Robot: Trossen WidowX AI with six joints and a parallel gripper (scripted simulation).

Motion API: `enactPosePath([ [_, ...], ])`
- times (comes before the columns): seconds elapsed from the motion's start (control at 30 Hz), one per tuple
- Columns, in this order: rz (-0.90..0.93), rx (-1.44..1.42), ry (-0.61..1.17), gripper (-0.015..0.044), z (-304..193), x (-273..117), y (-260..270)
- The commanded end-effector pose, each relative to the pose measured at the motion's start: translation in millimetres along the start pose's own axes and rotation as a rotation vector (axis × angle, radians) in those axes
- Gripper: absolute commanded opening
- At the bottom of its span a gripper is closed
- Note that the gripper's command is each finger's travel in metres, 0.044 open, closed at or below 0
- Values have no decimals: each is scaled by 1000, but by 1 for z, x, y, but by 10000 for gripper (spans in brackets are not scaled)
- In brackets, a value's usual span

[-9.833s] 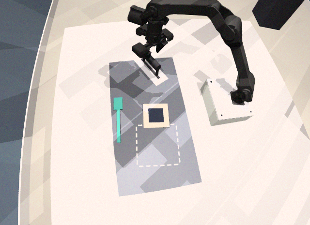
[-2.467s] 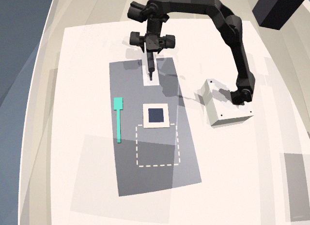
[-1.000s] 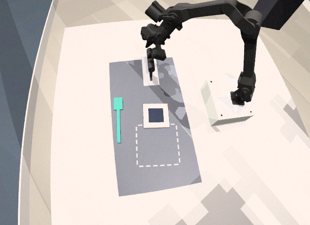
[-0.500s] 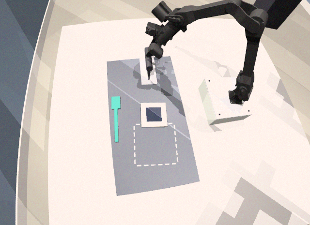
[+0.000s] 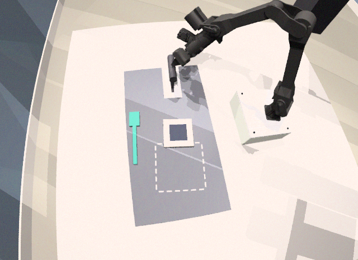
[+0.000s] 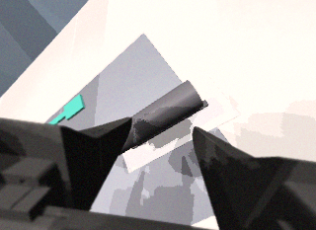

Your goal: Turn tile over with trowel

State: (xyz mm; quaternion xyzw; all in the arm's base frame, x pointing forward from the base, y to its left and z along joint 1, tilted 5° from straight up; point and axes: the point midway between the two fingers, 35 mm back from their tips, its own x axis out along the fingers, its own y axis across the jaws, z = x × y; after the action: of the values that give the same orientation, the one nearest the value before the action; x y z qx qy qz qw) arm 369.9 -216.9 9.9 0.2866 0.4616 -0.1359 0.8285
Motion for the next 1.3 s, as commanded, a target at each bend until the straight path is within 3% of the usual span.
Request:
enactPosePath([
  [0.0, 33, 132, -18, 300, -7, 1, 2],
  [0.67, 245, 774, -78, 300, -30, -5, 18],
  [1.27, 247, 805, -79, 300, -27, 10, 21],
])
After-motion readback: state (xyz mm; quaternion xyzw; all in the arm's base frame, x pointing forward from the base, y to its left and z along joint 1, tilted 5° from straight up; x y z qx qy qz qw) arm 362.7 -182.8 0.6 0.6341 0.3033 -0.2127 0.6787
